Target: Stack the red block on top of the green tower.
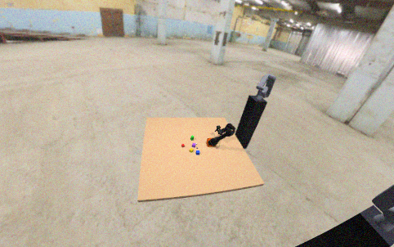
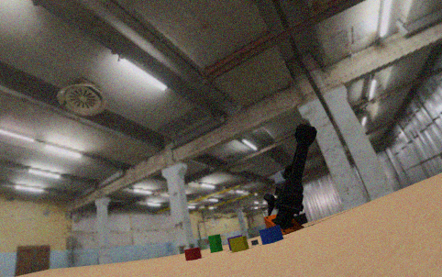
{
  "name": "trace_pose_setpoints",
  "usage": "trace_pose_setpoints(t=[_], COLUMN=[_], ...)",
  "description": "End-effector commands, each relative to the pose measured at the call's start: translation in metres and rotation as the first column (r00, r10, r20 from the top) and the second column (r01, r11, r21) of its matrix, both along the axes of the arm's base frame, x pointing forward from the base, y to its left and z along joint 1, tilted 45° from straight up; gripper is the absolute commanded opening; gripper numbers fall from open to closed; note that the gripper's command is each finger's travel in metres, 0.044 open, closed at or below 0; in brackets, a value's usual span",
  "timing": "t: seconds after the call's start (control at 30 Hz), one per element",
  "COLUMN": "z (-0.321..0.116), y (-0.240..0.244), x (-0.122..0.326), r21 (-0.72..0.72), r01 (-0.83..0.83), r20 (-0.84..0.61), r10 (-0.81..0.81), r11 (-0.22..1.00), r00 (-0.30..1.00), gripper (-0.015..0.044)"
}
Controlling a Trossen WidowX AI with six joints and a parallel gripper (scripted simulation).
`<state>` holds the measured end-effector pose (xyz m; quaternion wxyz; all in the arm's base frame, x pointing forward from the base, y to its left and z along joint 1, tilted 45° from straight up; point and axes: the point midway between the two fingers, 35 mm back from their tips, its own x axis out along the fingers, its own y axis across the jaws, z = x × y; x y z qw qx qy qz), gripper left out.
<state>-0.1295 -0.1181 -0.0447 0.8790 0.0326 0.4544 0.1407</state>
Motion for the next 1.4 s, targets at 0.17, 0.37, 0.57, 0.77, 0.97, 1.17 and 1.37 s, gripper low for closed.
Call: trace_pose_setpoints(t=[0.17,0.37,0.57,0.77,0.97,1.17,1.37], z=[0.002,0.007,0.013,0.013,0.021,0.025,0.032], y=[-0.016,-0.047,-0.074,-0.090,-0.114,-0.127,-0.136], x=[0.006,0.023,0.048,0.067,0.101,0.136,0.177], r21=[0.013,0.028,0.026,0.033,0.063,0.098,0.130], r01=[-0.006,-0.031,-0.083,-0.075,-0.082,-0.094,-0.103], r20=[-0.024,-0.059,-0.070,-0.109,-0.129,-0.165,-0.181], r10=[0.006,0.033,0.085,0.079,0.089,0.110,0.126], r11=[1.000,0.999,0.996,0.997,0.995,0.991,0.986], r00=[1.000,0.998,0.994,0.991,0.988,0.980,0.975], gripper=[0.0440,0.0440,0.0440,0.0440,0.0440,0.0440,0.0440])
